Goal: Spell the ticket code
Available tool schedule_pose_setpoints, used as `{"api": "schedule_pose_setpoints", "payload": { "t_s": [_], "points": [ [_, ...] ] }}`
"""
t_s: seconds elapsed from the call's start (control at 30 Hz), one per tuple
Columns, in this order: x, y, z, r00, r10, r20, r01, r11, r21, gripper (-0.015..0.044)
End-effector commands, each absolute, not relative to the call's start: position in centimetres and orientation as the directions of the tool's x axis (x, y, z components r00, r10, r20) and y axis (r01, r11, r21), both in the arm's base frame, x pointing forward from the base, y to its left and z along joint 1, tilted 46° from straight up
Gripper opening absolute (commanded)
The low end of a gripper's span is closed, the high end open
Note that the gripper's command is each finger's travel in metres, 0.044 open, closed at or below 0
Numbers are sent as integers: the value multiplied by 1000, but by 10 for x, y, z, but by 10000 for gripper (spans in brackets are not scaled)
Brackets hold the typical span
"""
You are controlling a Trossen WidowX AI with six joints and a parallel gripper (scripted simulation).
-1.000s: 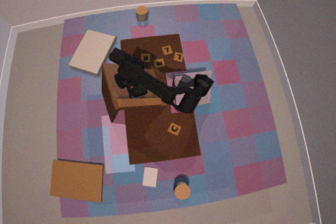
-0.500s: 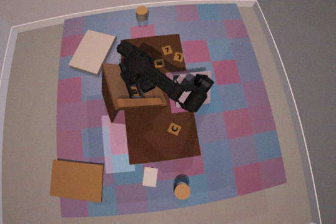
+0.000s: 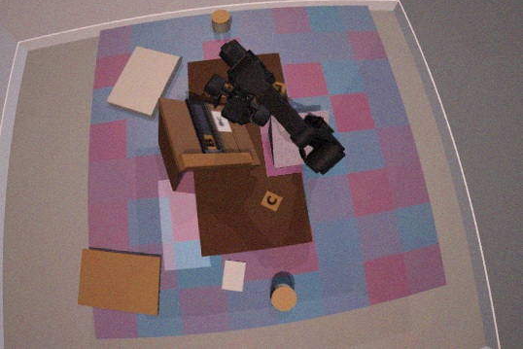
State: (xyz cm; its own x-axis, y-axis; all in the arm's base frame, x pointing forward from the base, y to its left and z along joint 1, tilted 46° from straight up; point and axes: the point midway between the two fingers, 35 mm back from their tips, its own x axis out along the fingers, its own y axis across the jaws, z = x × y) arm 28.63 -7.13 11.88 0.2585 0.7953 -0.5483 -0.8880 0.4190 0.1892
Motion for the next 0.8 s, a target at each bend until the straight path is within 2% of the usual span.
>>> {"api": "schedule_pose_setpoints", "payload": {
  "t_s": [0.0, 0.13, 0.77],
  "points": [
    [236, -98, 144, 525, 743, -416, -825, 324, -463, 440],
    [229, -102, 147, 567, 722, -397, -756, 265, -599, 440],
    [229, -102, 148, 569, 720, -396, -753, 262, -604, 440]
  ]
}}
